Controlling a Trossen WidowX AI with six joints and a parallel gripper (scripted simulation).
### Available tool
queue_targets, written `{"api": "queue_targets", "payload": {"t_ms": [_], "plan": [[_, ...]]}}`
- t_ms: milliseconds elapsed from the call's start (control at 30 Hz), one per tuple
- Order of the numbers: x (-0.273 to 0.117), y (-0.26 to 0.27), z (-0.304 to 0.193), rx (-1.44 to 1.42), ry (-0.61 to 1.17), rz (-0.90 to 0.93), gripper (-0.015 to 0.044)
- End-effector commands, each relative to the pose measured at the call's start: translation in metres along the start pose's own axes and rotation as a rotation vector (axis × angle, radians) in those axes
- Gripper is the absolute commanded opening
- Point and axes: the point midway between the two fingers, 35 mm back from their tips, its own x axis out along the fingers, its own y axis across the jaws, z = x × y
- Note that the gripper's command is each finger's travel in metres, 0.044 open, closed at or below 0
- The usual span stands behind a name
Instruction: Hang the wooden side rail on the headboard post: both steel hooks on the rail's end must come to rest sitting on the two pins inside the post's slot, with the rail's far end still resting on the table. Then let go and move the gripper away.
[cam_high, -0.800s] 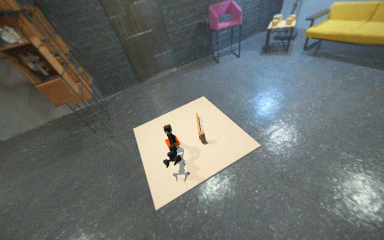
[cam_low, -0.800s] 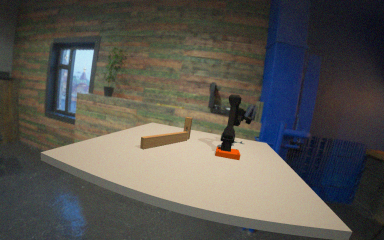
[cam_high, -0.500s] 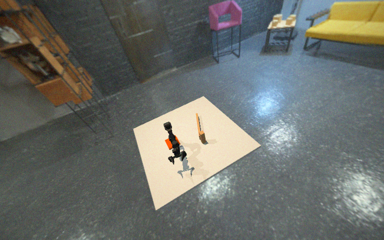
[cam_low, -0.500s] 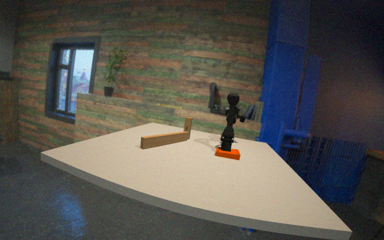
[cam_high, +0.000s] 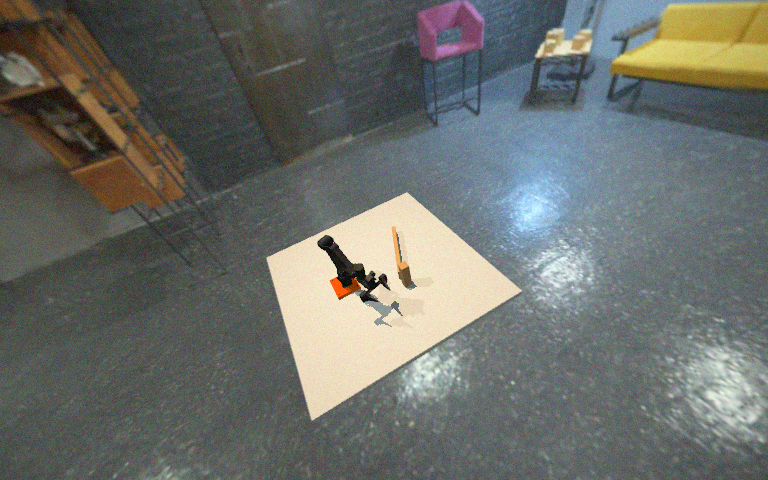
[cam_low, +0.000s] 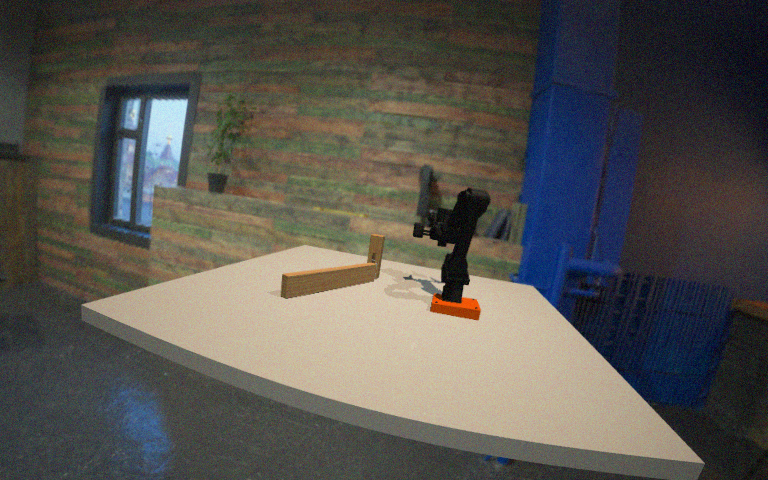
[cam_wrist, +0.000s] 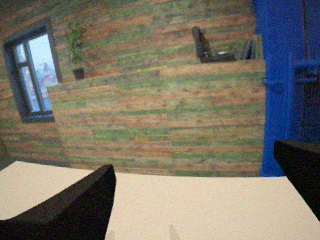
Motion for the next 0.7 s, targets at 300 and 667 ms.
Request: {"api": "queue_targets", "payload": {"t_ms": [300, 667], "plan": [[-0.111, 0.117, -0.078, -0.195, 0.178, 0.557, 0.0440], [-0.159, 0.141, -0.113, -0.274, 0.219, 0.763, 0.0440]]}}
